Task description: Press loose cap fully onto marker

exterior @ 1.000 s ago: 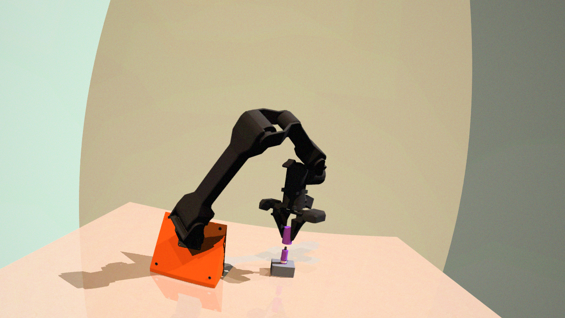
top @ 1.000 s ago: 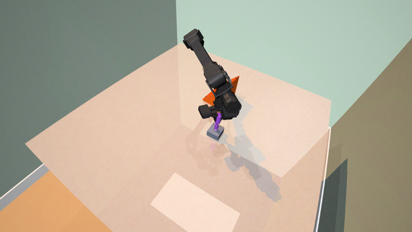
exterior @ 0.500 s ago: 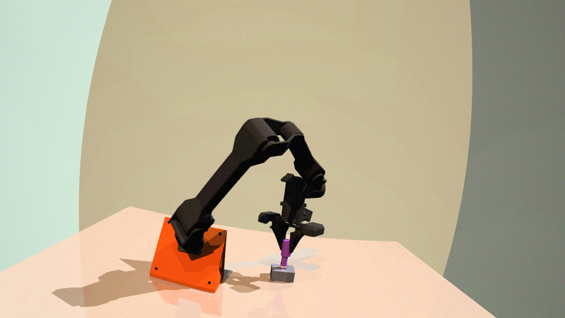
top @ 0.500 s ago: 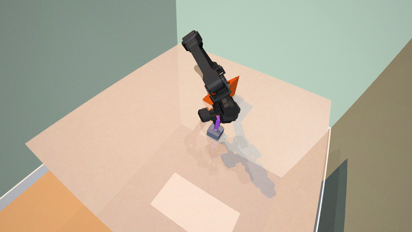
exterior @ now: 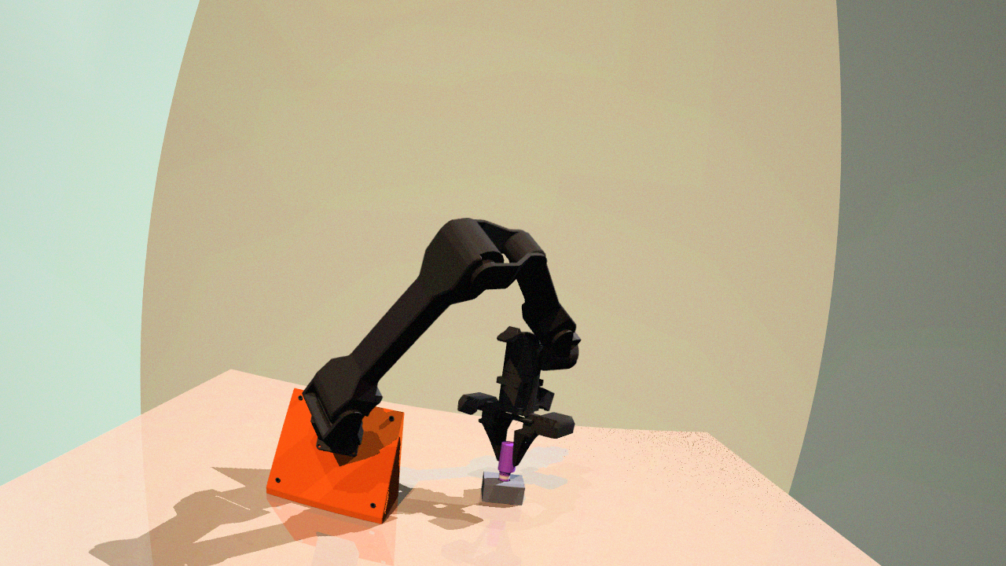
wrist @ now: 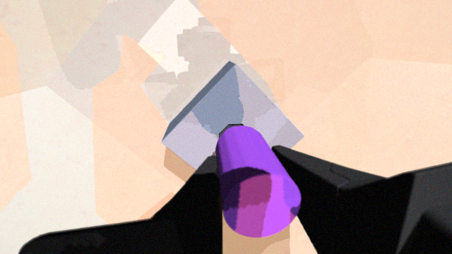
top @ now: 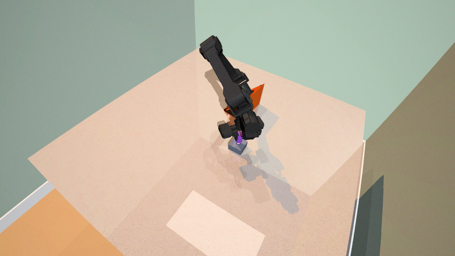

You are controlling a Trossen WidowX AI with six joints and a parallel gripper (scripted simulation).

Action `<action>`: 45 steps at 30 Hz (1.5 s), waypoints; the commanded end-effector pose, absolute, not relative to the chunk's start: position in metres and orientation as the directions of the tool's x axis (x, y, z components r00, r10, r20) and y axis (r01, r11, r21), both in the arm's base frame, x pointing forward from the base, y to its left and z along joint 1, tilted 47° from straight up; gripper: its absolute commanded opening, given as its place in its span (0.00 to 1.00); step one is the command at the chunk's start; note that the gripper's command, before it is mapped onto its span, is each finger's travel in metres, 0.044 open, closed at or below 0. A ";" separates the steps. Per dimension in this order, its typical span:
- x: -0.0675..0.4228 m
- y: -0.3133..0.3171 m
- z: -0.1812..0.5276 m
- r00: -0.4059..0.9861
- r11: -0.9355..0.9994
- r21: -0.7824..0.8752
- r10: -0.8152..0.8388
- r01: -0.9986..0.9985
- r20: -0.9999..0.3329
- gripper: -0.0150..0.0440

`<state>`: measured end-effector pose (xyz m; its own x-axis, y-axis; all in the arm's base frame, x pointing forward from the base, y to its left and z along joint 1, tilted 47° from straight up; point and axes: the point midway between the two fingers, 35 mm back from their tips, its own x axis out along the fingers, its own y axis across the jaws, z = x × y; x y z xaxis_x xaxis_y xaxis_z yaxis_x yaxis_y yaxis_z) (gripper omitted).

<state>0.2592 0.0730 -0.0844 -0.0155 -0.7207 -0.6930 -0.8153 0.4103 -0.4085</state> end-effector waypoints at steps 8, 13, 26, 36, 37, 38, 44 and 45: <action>0.258 0.070 -0.086 -0.020 0.408 -0.404 -0.723 -0.819 -0.690 0.25; 0.258 0.071 -0.086 -0.020 0.411 -0.406 -0.722 -0.816 -0.691 0.34; 0.258 0.071 -0.086 -0.020 0.411 -0.406 -0.722 -0.816 -0.691 0.92; 0.259 0.124 -0.036 -0.021 0.412 -0.404 -0.720 -0.817 -0.694 1.00; 0.259 0.126 -0.034 -0.021 0.412 -0.404 -0.720 -0.817 -0.694 1.00; 0.259 0.126 -0.034 -0.021 0.412 -0.404 -0.720 -0.817 -0.694 1.00; 0.259 0.125 -0.036 -0.021 0.525 -0.525 -0.720 -0.670 -0.693 0.82; 0.259 0.124 -0.037 -0.021 0.565 -0.569 -0.720 -0.598 -0.693 0.78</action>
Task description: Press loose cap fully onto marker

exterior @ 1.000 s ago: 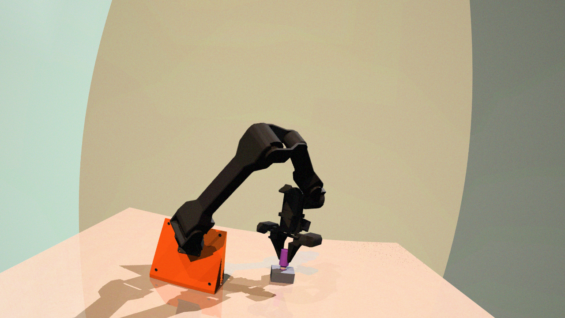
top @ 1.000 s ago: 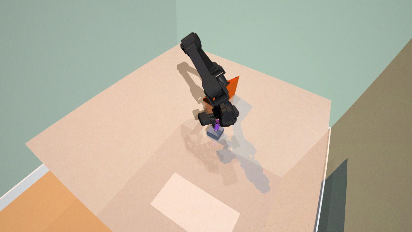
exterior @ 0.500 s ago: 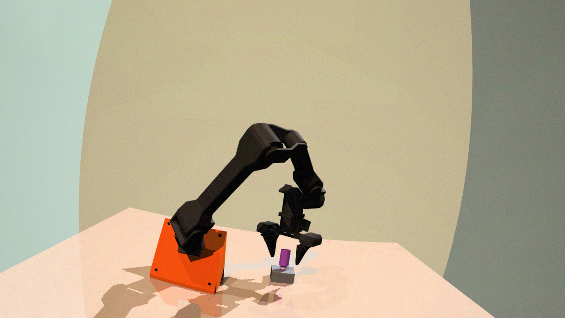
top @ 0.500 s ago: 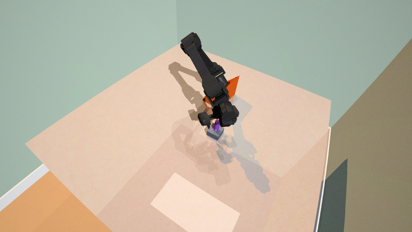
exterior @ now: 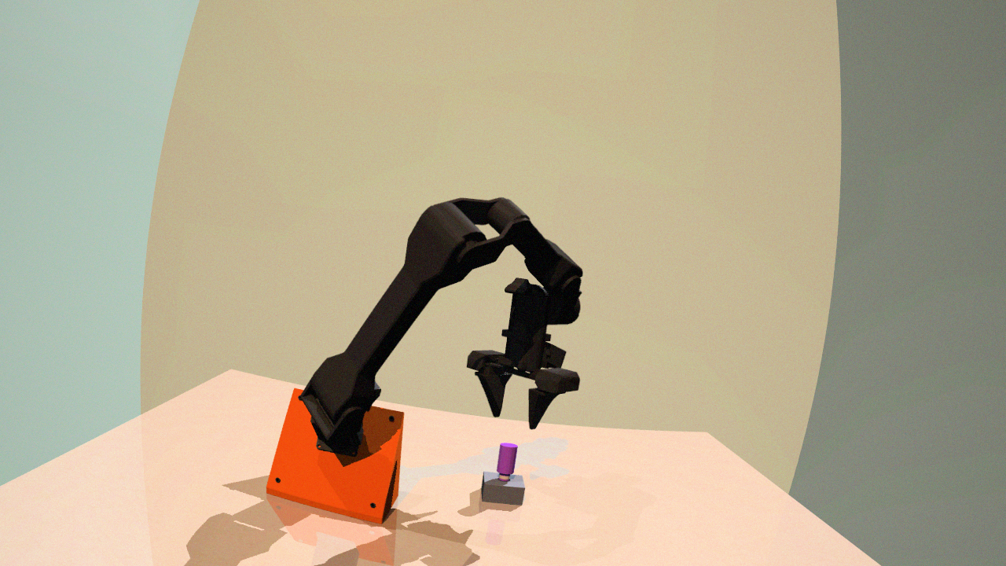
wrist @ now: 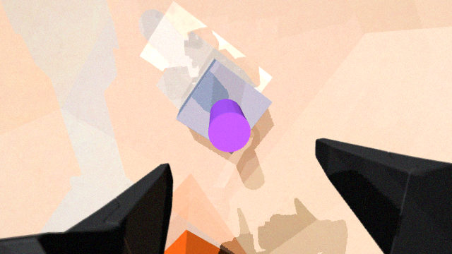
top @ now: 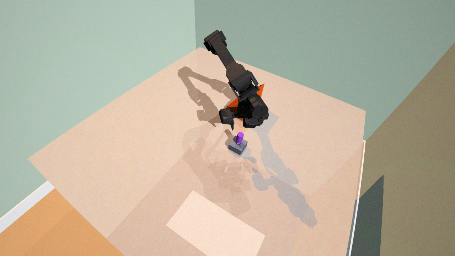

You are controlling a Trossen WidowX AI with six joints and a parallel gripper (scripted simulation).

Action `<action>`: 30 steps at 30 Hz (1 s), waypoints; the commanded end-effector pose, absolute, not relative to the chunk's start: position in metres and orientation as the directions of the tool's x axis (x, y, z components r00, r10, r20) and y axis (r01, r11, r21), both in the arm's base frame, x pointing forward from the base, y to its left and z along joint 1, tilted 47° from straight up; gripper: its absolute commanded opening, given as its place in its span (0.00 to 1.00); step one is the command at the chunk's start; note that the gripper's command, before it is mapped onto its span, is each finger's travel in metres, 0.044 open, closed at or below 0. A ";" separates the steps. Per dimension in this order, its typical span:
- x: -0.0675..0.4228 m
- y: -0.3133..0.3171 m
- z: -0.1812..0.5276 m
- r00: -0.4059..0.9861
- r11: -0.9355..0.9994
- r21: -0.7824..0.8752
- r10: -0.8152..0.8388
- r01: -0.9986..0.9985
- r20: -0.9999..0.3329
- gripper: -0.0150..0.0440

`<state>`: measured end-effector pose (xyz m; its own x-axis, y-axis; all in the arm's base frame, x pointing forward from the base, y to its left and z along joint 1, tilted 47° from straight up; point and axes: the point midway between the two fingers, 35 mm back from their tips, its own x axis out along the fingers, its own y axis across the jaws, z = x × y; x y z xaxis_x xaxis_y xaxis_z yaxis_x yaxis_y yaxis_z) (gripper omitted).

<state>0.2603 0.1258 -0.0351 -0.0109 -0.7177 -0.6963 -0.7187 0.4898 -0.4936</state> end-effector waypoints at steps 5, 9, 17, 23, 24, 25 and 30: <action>0.258 0.121 -0.042 -0.021 0.685 -0.708 -0.721 -0.174 -0.693 0.56; 0.258 0.120 -0.043 -0.021 0.693 -0.720 -0.721 -0.045 -0.692 0.38; 0.258 0.120 -0.043 -0.021 0.693 -0.720 -0.721 -0.045 -0.692 0.25; 0.258 0.119 -0.044 -0.021 0.692 -0.720 -0.721 -0.045 -0.692 0.25; 0.258 0.119 -0.044 -0.021 0.692 -0.720 -0.721 -0.045 -0.692 0.25; 0.258 0.118 -0.045 -0.021 0.692 -0.720 -0.721 -0.045 -0.692 0.25; 0.258 0.113 -0.050 -0.020 0.692 -0.720 -0.721 -0.045 -0.692 0.25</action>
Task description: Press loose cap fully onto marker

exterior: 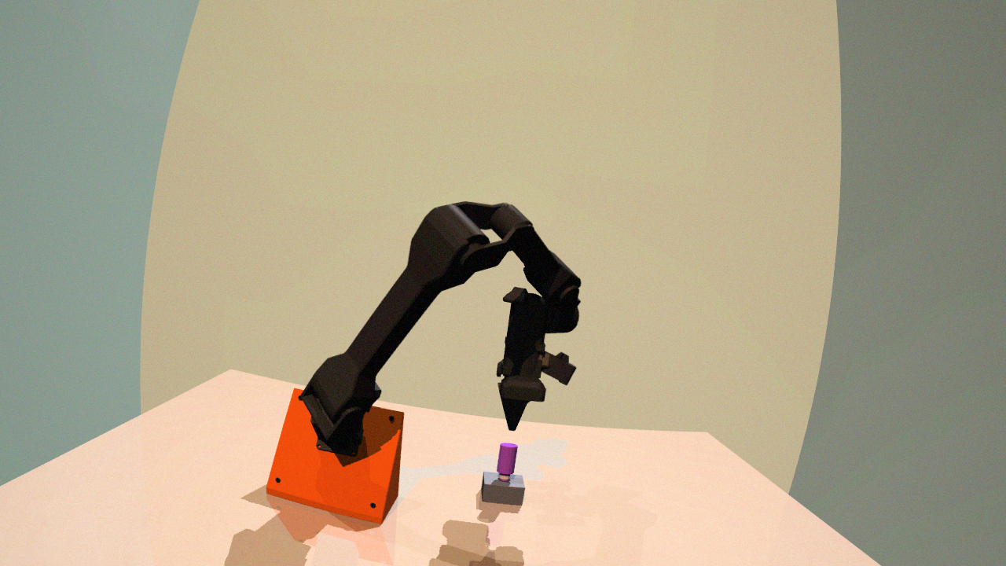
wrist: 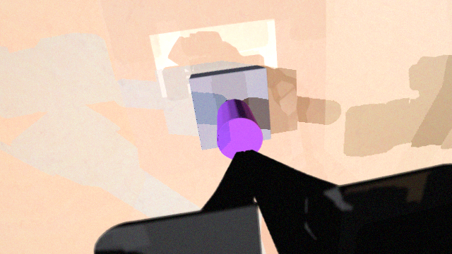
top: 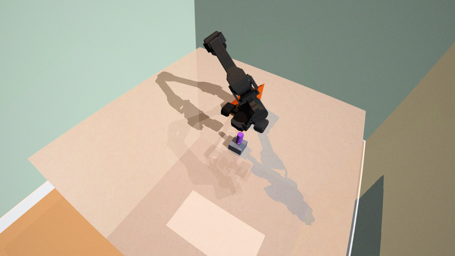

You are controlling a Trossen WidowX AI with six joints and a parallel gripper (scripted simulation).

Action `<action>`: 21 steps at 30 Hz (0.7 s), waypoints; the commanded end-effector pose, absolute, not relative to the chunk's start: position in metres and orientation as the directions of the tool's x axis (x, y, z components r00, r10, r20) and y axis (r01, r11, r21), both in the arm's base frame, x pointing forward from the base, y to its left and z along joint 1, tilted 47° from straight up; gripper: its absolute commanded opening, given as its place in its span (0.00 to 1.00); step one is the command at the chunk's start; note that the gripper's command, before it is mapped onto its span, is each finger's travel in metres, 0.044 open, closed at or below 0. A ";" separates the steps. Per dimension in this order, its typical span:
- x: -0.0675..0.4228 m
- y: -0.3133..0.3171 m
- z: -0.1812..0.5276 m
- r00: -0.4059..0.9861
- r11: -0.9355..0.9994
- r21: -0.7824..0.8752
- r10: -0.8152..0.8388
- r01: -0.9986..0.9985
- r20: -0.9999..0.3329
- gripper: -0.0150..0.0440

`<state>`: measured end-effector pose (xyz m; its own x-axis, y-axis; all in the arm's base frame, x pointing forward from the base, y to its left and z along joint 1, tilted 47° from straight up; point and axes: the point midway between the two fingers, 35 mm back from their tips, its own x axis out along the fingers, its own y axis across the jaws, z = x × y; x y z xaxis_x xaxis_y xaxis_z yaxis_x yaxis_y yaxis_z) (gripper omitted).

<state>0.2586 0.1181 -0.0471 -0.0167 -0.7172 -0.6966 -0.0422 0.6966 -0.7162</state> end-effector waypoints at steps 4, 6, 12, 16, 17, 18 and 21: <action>0.258 0.109 -0.054 -0.020 0.692 -0.720 -0.722 -0.045 -0.692 0.25; 0.258 0.107 -0.056 -0.020 0.692 -0.720 -0.722 -0.045 -0.692 0.25; 0.258 0.101 -0.062 -0.020 0.692 -0.721 -0.722 -0.044 -0.692 0.25; 0.258 0.097 -0.065 -0.020 0.692 -0.721 -0.722 -0.044 -0.692 0.25; 0.258 0.096 -0.066 -0.020 0.692 -0.721 -0.722 -0.044 -0.691 0.25; 0.258 0.095 -0.067 -0.020 0.692 -0.721 -0.722 -0.044 -0.691 0.25; 0.257 0.091 -0.070 -0.020 0.691 -0.721 -0.722 -0.044 -0.691 0.25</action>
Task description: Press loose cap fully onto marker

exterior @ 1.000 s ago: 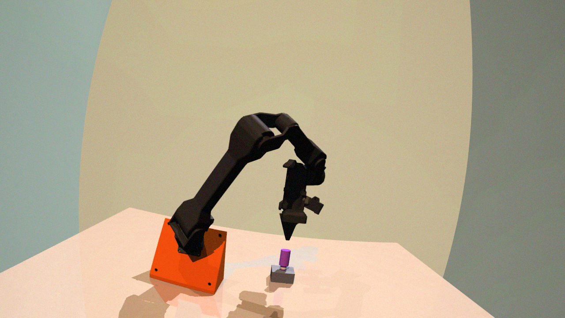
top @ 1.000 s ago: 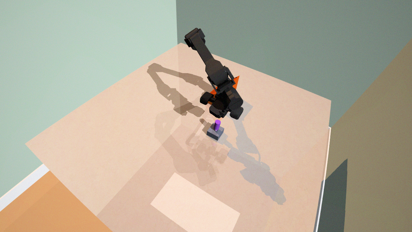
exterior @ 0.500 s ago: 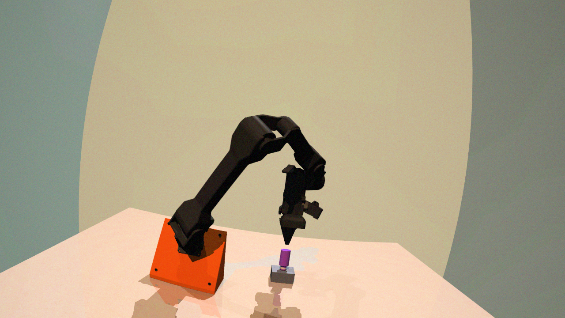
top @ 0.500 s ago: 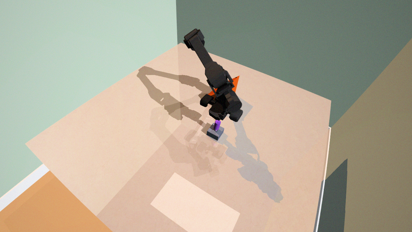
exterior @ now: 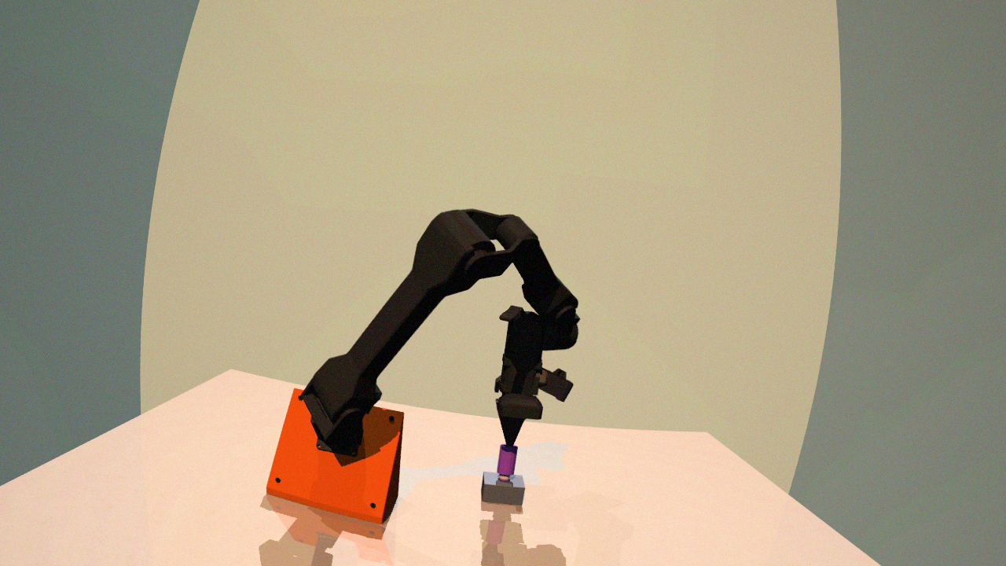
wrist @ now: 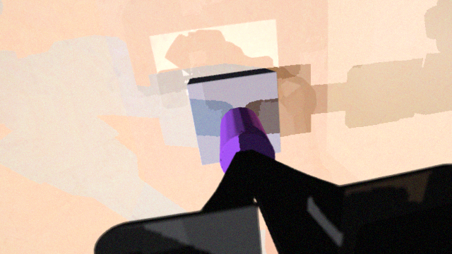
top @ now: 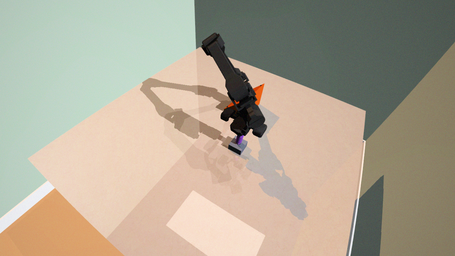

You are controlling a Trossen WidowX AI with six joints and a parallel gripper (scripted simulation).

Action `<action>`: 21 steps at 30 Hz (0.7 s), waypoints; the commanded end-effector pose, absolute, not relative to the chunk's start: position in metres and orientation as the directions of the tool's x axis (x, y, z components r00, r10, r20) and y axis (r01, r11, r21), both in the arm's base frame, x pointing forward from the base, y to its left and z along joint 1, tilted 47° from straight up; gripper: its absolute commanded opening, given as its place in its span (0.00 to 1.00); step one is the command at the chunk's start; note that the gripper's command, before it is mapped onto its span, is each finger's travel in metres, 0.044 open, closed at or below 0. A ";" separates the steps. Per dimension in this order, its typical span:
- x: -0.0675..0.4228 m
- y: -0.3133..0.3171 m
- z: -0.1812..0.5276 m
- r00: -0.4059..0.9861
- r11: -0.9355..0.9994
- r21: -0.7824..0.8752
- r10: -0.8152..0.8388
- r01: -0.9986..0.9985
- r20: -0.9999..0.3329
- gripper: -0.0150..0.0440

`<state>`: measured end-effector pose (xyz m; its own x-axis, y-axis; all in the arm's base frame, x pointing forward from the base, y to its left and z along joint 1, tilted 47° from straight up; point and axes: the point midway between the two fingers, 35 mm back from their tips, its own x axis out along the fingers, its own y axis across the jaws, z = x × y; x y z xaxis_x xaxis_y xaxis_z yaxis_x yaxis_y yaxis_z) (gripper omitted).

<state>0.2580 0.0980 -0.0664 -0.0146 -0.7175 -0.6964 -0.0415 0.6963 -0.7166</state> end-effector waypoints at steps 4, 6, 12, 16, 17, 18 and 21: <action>0.259 0.097 -0.068 -0.012 0.697 -0.716 -0.717 -0.039 -0.697 0.25; 0.259 0.097 -0.068 -0.012 0.697 -0.716 -0.717 -0.039 -0.697 0.25; 0.262 0.125 -0.044 -0.013 0.699 -0.714 -0.715 -0.041 -0.699 0.25; 0.260 0.160 -0.008 -0.015 0.698 -0.714 -0.715 -0.042 -0.699 0.25; 0.260 0.161 -0.006 -0.015 0.698 -0.715 -0.716 -0.042 -0.698 0.25; 0.260 0.161 -0.006 -0.015 0.698 -0.715 -0.716 -0.042 -0.698 0.25; 0.260 0.161 -0.006 -0.015 0.698 -0.715 -0.716 -0.042 -0.698 0.34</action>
